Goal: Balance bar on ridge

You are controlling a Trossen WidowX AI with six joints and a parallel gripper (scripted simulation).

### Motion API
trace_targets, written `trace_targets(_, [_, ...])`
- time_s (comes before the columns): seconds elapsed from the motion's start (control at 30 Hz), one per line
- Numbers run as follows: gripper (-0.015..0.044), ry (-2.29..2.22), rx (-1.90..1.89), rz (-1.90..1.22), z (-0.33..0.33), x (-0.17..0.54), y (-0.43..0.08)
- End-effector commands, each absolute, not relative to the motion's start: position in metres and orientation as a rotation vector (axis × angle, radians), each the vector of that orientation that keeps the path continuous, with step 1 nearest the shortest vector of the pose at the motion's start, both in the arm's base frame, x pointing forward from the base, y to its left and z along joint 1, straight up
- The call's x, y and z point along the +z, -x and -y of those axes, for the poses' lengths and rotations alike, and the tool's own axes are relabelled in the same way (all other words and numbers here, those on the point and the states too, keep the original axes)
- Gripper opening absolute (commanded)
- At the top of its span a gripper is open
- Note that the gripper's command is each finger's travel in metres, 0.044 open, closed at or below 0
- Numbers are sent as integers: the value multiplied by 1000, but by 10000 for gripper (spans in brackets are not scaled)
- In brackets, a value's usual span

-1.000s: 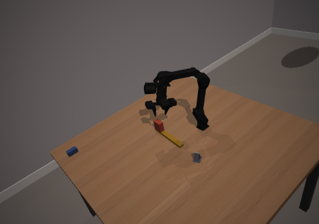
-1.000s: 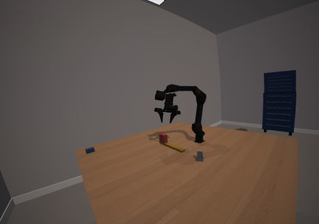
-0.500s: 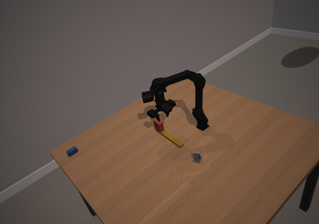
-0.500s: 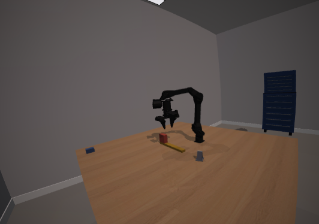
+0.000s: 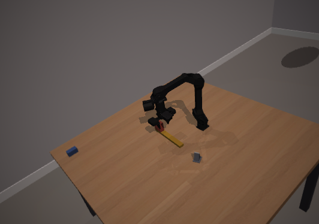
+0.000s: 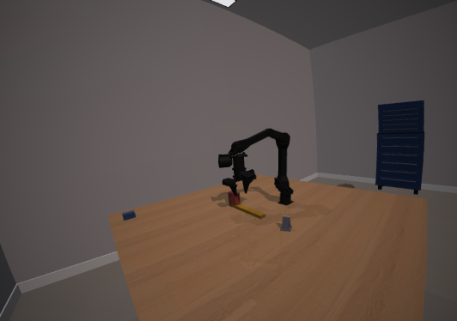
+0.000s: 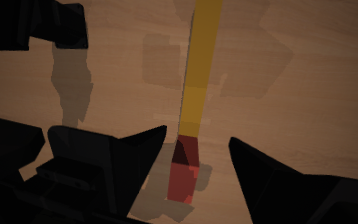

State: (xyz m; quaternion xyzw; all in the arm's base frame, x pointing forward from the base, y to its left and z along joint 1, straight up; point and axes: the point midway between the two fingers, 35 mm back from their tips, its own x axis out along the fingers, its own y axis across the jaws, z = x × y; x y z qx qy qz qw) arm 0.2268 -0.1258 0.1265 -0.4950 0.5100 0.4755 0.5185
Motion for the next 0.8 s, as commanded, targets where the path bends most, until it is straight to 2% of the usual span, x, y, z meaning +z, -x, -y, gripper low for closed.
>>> trace_targets(0.0, [315,1186,1153,-1227,125,94,-225])
trace_targets(0.13, [315,1185,1153,-1227,123,72,-221])
trace_targets(0.77, [315,1185,1153,-1228,124,54,-222])
